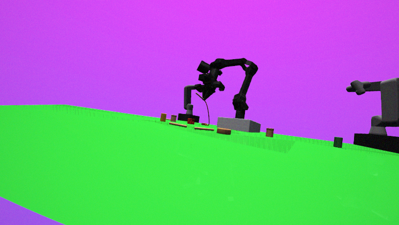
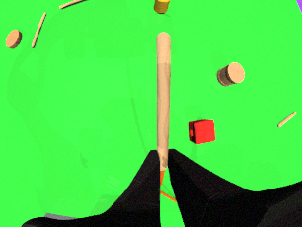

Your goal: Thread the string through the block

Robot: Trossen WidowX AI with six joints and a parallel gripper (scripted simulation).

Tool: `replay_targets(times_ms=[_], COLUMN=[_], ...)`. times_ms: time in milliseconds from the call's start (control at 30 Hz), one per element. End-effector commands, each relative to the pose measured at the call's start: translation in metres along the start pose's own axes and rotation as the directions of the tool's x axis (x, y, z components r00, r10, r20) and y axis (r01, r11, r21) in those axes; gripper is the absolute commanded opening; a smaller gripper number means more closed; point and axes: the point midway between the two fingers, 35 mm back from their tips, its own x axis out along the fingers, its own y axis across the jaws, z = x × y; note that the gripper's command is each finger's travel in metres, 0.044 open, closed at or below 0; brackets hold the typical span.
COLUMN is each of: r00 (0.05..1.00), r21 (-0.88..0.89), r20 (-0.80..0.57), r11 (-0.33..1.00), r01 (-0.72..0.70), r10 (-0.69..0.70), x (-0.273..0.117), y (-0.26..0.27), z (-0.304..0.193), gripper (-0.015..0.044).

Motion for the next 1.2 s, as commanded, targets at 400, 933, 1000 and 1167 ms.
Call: replay_targets(times_ms=[400, 933, 1000, 1167], r00=[0.995, 0.983, 0.980, 0.977], r21=[0.326, 0.559, 0.599, 0.628], r20=[-0.017, -0.062, -0.068, -0.072], r11=[0.940, 0.810, 0.778, 0.753], r01=[0.103, 0.178, 0.190, 0.199], r10=[-0.103, -0.173, -0.187, -0.198], x=[-0.003, -0.005, -0.006, -0.006], y=[0.014, 0.025, 0.027, 0.028], z=[-0.011, -0.019, -0.020, -0.021], gripper=[0.0000, 0.0000, 0.0000, 0.0000])
